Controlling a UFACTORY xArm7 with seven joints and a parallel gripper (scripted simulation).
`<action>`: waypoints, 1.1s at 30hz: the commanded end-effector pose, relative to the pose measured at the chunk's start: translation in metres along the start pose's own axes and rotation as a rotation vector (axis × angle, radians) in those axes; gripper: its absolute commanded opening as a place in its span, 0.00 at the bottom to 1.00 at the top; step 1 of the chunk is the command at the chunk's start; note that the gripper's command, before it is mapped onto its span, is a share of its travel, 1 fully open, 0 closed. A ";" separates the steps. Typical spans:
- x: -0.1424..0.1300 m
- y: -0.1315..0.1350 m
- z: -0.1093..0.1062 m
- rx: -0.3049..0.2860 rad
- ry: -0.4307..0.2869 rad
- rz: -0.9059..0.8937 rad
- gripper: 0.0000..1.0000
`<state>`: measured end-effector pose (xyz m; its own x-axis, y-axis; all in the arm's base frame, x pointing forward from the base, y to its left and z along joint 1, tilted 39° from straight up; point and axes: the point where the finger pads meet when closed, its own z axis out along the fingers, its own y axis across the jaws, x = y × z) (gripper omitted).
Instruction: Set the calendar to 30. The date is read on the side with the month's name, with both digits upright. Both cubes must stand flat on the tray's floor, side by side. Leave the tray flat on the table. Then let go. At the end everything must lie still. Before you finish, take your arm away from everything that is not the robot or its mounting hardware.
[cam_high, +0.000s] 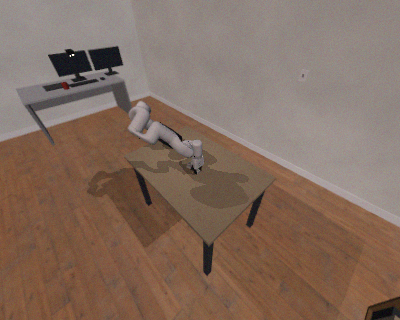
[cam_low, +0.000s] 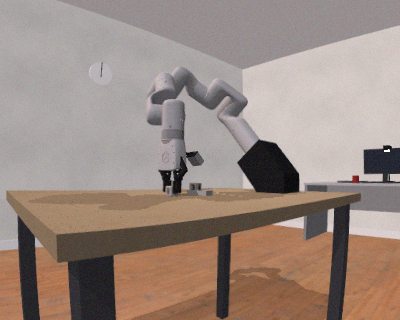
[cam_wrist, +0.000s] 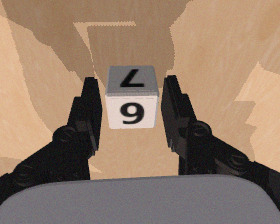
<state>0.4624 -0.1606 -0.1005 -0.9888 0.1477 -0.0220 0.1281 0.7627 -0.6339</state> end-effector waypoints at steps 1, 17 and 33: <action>-0.002 0.001 -0.006 -0.002 -0.005 0.000 0.49; -0.001 0.001 -0.071 -0.002 -0.005 0.000 0.49; -0.001 0.001 -0.091 -0.002 -0.005 0.000 1.00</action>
<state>0.4689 -0.1049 -0.0318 -0.9887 0.1482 -0.0216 0.1282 0.7625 -0.6341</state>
